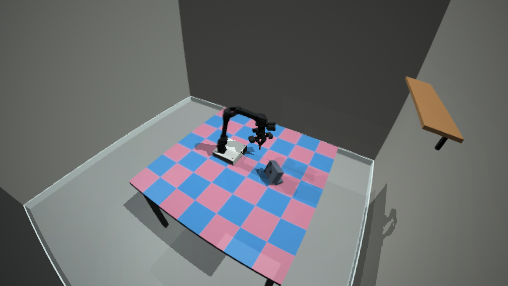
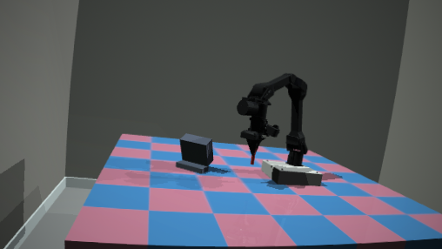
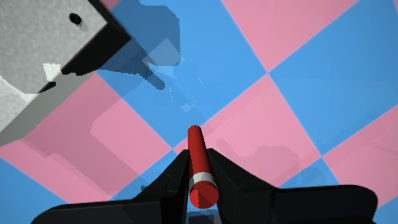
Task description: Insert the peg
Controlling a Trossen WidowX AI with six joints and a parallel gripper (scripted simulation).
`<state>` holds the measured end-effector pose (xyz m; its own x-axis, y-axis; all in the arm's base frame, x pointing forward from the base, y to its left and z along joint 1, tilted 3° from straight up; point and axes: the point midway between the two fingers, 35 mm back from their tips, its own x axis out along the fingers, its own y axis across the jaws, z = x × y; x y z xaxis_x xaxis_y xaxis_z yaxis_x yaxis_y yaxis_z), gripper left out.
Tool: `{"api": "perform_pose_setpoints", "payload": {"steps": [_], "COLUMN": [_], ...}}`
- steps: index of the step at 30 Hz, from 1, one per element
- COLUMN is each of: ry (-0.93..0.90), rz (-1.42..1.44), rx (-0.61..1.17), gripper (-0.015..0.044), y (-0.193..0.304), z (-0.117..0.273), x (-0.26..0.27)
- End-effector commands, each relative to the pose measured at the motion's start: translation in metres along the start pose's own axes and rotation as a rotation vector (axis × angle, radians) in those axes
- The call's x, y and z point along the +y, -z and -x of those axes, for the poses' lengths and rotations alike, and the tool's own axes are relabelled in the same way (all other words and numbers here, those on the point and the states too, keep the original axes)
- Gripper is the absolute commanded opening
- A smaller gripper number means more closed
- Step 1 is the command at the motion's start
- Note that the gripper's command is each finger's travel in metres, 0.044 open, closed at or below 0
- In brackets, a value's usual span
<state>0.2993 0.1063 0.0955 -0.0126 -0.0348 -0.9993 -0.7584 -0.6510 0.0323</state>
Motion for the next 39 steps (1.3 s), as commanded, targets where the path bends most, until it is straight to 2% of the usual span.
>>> {"api": "perform_pose_setpoints", "payload": {"steps": [1, 39], "ry": [0.005, 0.074], "rz": [-0.006, -0.149], "rx": [-0.015, -0.177], "gripper": [0.0000, 0.0000], "y": [0.003, 0.039], "z": [0.001, -0.006], "x": [0.000, 0.007]}}
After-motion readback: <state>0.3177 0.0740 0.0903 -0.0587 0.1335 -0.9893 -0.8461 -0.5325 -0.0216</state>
